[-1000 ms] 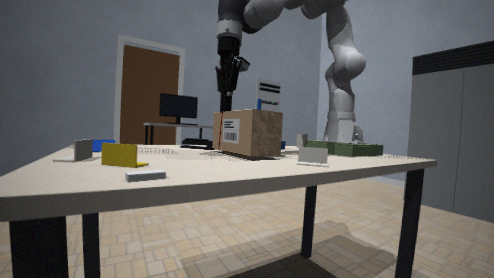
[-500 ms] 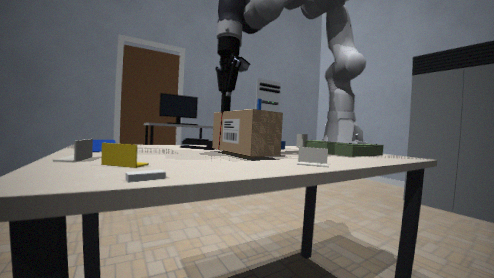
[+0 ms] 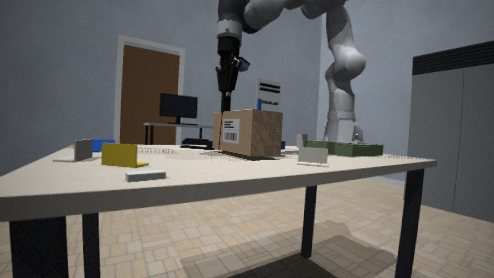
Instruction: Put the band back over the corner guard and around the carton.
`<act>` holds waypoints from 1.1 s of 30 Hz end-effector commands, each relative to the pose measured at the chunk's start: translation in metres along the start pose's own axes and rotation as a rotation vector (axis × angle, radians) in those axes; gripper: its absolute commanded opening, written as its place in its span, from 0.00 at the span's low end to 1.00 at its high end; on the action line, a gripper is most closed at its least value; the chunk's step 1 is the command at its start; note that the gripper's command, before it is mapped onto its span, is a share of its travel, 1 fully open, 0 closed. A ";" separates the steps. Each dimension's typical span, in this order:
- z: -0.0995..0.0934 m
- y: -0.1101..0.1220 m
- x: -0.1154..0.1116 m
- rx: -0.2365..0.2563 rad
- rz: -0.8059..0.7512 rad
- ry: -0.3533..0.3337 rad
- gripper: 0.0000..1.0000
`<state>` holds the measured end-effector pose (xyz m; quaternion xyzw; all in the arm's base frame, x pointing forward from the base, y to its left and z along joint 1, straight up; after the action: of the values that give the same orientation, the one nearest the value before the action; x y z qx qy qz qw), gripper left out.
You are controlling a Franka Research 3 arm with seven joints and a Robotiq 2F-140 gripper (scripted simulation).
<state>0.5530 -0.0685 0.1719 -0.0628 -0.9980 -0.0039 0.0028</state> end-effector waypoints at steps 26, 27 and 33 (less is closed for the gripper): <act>-0.001 -0.006 -0.001 0.003 0.000 -0.001 0.10; -0.001 -0.007 -0.002 0.003 0.000 -0.001 0.10; -0.001 -0.012 -0.002 0.003 0.000 -0.001 0.10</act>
<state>0.5536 -0.0738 0.1721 -0.0647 -0.9979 -0.0041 0.0027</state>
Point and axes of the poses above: the point where the finger pads meet when closed, its own z axis out along the fingers, its own y axis across the jaws, x = y × z, the point moved 5 cm from there along -z, back along the fingers, and after that the axes turned 14 degrees about z, right-handed, at the moved point
